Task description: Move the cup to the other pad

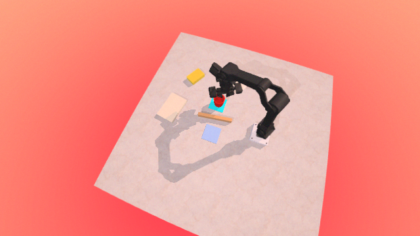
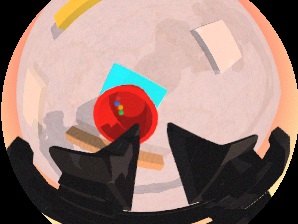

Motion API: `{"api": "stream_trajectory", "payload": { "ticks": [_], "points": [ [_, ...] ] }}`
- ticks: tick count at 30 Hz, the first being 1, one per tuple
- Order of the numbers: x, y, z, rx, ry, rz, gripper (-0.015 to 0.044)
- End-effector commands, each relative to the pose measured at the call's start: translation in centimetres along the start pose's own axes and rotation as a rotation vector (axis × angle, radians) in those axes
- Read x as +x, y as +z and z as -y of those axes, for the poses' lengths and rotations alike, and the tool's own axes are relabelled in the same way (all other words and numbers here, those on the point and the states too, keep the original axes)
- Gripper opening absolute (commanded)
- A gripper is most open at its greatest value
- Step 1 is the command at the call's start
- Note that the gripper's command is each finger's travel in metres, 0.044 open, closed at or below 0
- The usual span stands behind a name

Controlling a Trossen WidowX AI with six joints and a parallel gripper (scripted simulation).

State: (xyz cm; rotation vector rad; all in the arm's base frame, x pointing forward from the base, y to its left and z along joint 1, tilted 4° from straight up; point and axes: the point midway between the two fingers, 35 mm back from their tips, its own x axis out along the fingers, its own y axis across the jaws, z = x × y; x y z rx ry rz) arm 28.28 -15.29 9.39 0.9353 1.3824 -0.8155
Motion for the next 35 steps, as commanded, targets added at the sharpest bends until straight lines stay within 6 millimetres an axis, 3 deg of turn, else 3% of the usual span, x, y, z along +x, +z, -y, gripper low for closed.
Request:
{"api": "stream_trajectory", "payload": {
  "ticks": [1, 12, 29, 35],
  "points": [
    [0.0, 0.0, 0.0, 0.0, 0.0, 0.0, 0.0154],
    [-0.6, 0.0, 0.0, -0.001, 0.001, 0.0, 0.044],
    [-6.2, 0.1, 0.1, -0.006, 0.008, 0.005, 0.044],
    [-5.9, 0.1, 0.2, 0.0, 0.002, 0.003, 0.044]
  ]
}}
